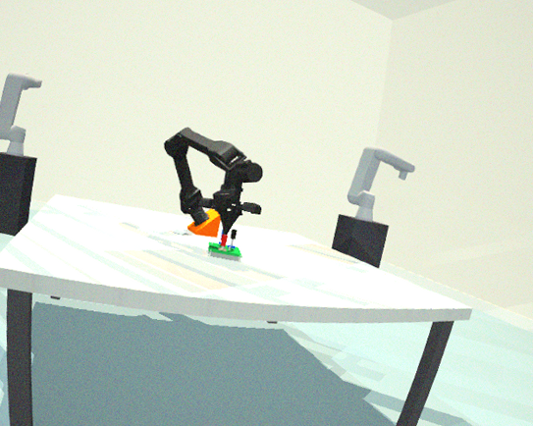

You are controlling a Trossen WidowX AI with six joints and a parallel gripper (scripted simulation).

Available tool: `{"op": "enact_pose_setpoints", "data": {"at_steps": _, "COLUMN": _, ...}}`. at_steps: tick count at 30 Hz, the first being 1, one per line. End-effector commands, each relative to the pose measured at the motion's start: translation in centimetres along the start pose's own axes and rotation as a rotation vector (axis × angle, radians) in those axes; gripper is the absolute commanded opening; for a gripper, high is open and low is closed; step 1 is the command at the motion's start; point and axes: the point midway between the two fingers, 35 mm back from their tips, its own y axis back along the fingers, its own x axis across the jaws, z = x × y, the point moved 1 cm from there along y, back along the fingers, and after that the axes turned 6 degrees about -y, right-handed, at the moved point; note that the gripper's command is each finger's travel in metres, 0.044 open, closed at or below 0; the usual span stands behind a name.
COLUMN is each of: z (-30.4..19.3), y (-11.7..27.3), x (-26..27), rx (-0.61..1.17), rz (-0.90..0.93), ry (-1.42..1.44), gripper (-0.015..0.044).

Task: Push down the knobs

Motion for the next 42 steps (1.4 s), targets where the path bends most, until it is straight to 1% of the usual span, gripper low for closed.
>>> {"op": "enact_pose_setpoints", "data": {"at_steps": 1, "z": 0.13, "y": -0.76, "x": -0.17, "rx": 0.004, "rz": -0.012, "ry": -0.005, "gripper": 0.0000}}
{"op": "enact_pose_setpoints", "data": {"at_steps": 42, "z": 0.14, "y": -0.61, "x": -0.14, "rx": 0.004, "rz": -0.012, "ry": -0.005, "gripper": 0.0000}}
